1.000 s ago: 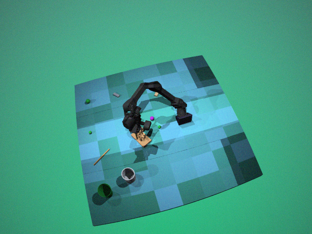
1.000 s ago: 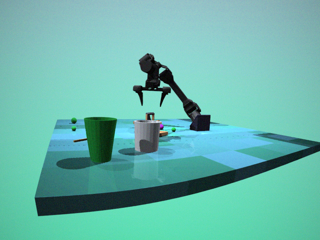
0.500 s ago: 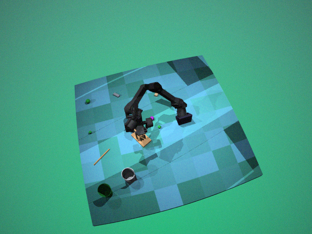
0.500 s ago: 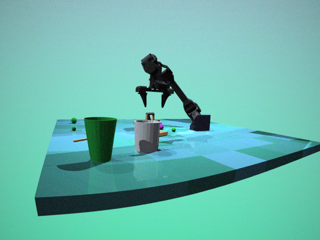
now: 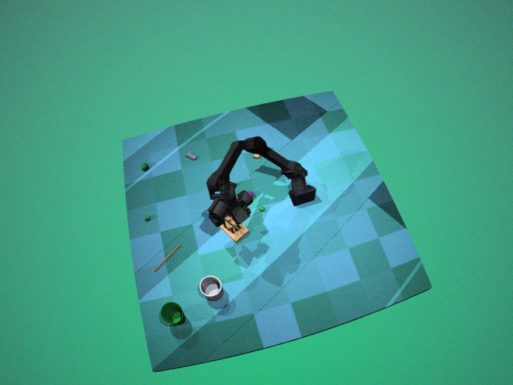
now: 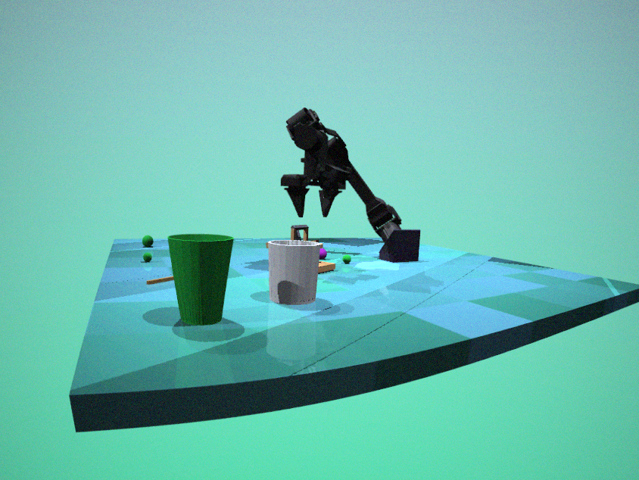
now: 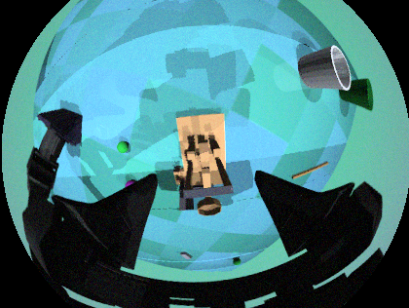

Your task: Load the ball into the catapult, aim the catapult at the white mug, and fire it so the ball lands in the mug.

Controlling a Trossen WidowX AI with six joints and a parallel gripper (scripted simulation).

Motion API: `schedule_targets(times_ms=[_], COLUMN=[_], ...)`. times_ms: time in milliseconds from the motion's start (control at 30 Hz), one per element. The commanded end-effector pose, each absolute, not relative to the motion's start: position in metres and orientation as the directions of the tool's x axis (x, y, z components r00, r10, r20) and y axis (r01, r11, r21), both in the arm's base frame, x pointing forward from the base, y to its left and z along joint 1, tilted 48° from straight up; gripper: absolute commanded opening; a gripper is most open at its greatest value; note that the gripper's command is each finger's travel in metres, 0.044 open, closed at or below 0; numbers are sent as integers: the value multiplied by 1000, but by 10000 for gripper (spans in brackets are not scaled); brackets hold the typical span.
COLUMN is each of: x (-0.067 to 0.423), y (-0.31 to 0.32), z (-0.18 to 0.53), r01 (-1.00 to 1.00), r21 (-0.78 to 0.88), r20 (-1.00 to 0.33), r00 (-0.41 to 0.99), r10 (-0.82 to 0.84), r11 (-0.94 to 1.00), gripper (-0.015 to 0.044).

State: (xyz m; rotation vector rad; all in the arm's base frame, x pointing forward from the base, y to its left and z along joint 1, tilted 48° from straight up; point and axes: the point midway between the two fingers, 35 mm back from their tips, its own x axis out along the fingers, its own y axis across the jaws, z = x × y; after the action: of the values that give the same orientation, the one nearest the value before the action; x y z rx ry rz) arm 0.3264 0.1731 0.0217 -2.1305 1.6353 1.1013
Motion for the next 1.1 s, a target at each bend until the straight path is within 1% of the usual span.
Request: schedule_targets(times_ms=[0, 167, 1067], x=[326, 329, 333], y=[173, 142, 114], z=[18, -12, -39], r01=[-893, -866, -865], r21=[267, 305, 306], r20=[-684, -681, -680], r00=[89, 93, 94], r10=[-724, -727, -727], r11=[-362, -396, -398], gripper=[440, 440, 440])
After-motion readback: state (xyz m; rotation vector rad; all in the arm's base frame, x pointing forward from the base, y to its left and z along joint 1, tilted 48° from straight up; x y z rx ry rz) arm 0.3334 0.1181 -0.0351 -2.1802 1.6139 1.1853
